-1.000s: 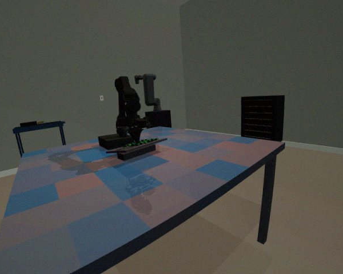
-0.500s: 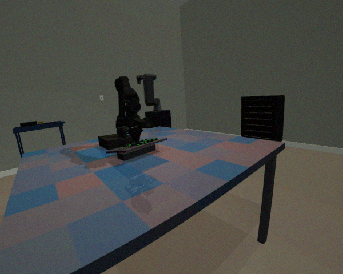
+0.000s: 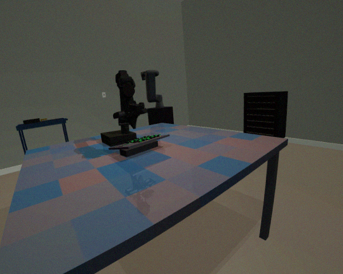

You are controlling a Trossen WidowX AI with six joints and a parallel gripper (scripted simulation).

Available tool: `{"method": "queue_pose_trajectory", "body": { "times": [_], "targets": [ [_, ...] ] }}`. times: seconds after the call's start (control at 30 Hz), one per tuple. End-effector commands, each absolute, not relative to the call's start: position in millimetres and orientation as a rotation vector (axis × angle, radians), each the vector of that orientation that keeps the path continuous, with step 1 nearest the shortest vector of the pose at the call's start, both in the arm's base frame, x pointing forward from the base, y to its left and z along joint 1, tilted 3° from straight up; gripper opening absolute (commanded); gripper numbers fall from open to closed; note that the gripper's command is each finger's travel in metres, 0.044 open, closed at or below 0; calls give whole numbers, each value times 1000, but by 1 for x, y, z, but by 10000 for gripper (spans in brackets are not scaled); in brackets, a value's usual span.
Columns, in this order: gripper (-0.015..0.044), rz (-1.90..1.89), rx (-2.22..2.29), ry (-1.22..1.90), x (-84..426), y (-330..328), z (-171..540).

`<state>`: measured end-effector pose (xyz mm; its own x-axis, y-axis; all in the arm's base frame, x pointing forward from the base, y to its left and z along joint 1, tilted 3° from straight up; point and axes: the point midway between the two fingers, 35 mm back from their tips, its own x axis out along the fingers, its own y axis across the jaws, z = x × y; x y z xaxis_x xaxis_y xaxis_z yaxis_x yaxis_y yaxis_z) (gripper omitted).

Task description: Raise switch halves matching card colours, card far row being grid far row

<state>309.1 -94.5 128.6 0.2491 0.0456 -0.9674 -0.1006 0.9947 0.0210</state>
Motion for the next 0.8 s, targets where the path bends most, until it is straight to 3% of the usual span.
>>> {"method": "queue_pose_trajectory", "body": {
  "times": [0.0, 0.17, 0.77],
  "targets": [
    [0, 105, -49, 1316, 298, -95, 124],
    [0, 105, -50, 1341, 307, -93, 90],
    [0, 105, -50, 1341, 312, -92, 71]
  ]
}}
